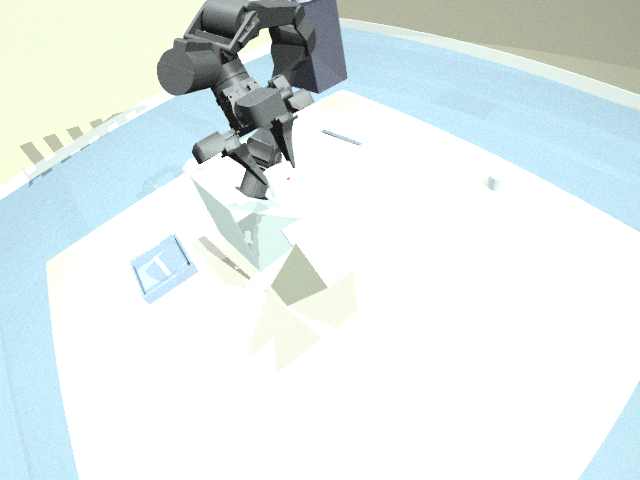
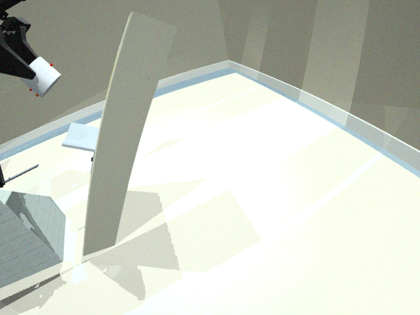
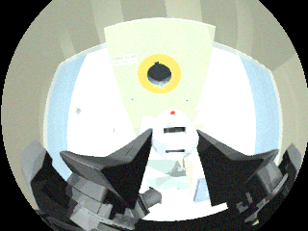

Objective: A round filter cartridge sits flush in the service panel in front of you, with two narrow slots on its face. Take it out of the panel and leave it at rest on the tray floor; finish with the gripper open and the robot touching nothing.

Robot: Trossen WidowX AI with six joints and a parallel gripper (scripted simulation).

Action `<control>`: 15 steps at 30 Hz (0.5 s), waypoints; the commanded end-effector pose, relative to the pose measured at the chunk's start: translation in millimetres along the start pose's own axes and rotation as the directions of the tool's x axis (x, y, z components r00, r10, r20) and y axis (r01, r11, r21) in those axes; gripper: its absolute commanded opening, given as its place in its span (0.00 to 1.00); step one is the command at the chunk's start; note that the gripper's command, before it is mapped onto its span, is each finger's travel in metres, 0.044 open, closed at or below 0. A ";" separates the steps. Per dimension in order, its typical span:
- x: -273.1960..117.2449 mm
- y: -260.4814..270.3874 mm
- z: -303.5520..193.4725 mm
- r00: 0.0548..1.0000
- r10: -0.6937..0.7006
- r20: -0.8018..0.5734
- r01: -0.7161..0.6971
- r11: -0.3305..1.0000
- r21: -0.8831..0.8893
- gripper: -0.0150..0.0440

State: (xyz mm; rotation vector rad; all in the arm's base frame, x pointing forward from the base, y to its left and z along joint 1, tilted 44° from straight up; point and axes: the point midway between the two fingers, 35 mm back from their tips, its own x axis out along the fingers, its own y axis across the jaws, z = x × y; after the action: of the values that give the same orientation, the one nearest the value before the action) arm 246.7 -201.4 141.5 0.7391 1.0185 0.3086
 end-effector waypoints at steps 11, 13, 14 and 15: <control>7.4 -55.1 -3.3 1.000 -0.003 -0.002 0.003 1.000 0.010 0.25; 6.3 -66.0 -9.6 0.999 -0.032 -0.012 0.033 0.998 0.061 0.25; 5.4 -74.3 -14.5 0.998 -0.054 -0.020 0.056 0.994 0.099 0.25; 4.4 -82.4 -19.5 0.997 -0.076 -0.028 0.079 0.987 0.138 0.25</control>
State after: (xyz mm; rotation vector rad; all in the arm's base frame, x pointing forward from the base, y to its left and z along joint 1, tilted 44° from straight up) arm 239.0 -240.9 91.6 0.7618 1.0462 0.2678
